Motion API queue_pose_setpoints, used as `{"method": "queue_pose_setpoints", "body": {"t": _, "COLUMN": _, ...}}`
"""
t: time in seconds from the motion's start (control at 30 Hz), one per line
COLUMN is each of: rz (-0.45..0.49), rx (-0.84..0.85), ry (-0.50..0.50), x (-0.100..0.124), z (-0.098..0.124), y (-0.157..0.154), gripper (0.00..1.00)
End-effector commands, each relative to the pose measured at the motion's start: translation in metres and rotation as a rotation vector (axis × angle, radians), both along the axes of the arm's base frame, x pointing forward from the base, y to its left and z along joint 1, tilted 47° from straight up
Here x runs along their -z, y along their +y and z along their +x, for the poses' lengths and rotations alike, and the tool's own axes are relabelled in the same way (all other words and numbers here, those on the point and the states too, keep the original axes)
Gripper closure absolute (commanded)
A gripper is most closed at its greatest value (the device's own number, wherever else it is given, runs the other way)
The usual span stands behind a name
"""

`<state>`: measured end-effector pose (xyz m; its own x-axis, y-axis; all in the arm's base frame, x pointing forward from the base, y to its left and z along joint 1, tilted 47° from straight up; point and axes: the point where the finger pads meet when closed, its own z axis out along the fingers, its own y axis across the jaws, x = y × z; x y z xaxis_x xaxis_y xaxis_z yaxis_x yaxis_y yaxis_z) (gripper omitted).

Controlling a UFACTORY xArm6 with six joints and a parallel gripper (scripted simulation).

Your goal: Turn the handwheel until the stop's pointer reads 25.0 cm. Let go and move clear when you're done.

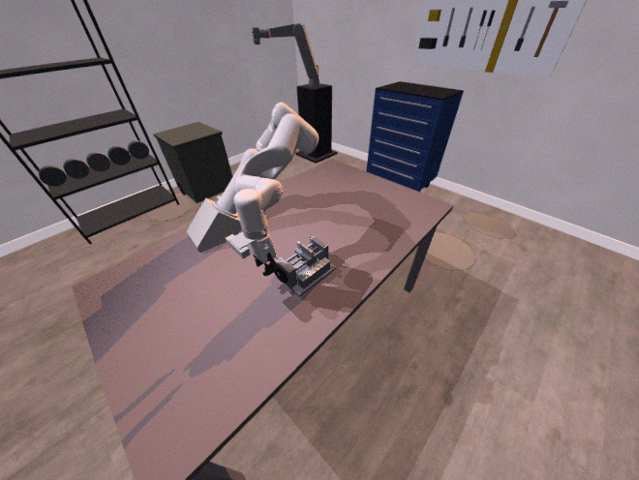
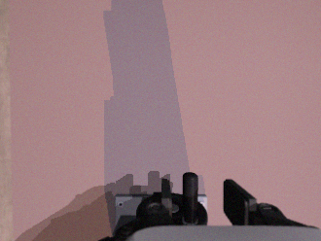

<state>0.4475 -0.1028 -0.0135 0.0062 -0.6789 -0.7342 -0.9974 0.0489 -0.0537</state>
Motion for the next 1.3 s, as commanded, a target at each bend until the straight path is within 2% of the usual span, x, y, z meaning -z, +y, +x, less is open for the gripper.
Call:
{"method": "queue_pose_setpoints", "body": {"t": 0.0, "rz": -0.002, "rx": 0.002, "ry": -0.004, "x": 0.012, "z": 0.003, "y": 0.012, "gripper": 0.43}}
{"method": "queue_pose_setpoints", "body": {"t": 0.37, "rz": -0.002, "rx": 0.002, "ry": -0.004, "x": 0.023, "z": 0.004, "y": 0.025, "gripper": 0.43}}
{"method": "queue_pose_setpoints", "body": {"t": 0.87, "rz": -0.002, "rx": 0.002, "ry": -0.004, "x": 0.024, "z": 0.004, "y": 0.025, "gripper": 0.43}}
{"method": "queue_pose_setpoints", "body": {"t": 0.9, "rz": -0.002, "rx": 0.002, "ry": -0.004, "x": 0.024, "z": 0.004, "y": 0.025, "gripper": 0.94}}
{"method": "queue_pose_setpoints", "body": {"t": 1.27, "rz": -0.002, "rx": 0.002, "ry": -0.004, "x": 0.024, "z": 0.004, "y": 0.025, "gripper": 0.94}}
